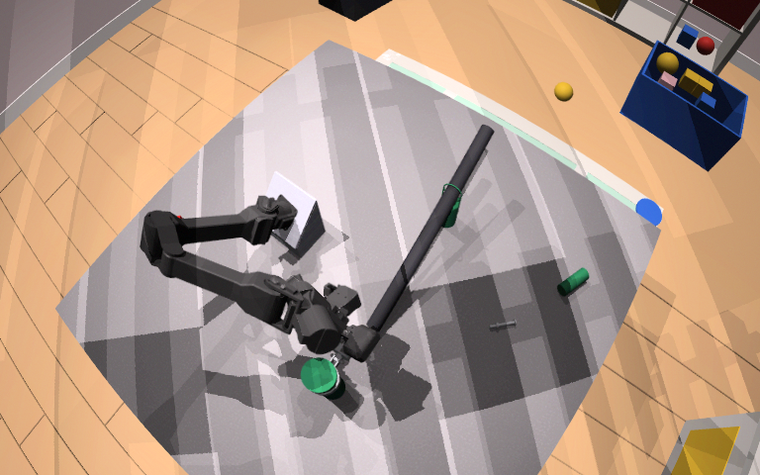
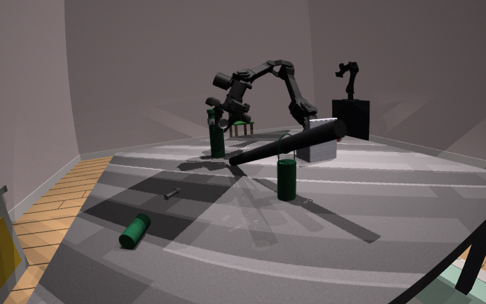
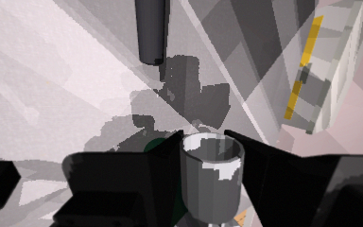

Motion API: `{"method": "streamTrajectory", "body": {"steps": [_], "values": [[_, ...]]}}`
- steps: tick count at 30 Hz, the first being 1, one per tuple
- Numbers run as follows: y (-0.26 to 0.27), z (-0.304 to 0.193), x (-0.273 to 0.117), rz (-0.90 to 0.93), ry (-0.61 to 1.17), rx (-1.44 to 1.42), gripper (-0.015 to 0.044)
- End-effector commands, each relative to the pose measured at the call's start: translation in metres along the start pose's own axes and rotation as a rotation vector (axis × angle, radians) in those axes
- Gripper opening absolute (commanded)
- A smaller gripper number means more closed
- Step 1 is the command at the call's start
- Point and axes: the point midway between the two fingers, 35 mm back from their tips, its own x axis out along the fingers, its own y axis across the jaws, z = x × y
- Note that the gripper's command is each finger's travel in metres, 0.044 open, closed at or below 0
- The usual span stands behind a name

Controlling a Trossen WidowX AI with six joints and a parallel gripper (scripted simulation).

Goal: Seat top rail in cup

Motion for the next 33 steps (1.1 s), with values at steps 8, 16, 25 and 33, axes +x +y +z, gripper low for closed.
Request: {"method": "streamTrajectory", "body": {"steps": [8, 16, 25, 33], "values": [[-0.001, 0.0, 0.0, 0.0, 0.005, 0.007, 0.0], [-0.001, 0.0, 0.0, 0.0, 0.005, 0.007, 0.0079], [-0.002, 0.003, -0.002, 0.001, 0.003, 0.007, 0.0315], [-0.013, 0.023, -0.018, 0.003, -0.005, 0.007, 0.044]]}}
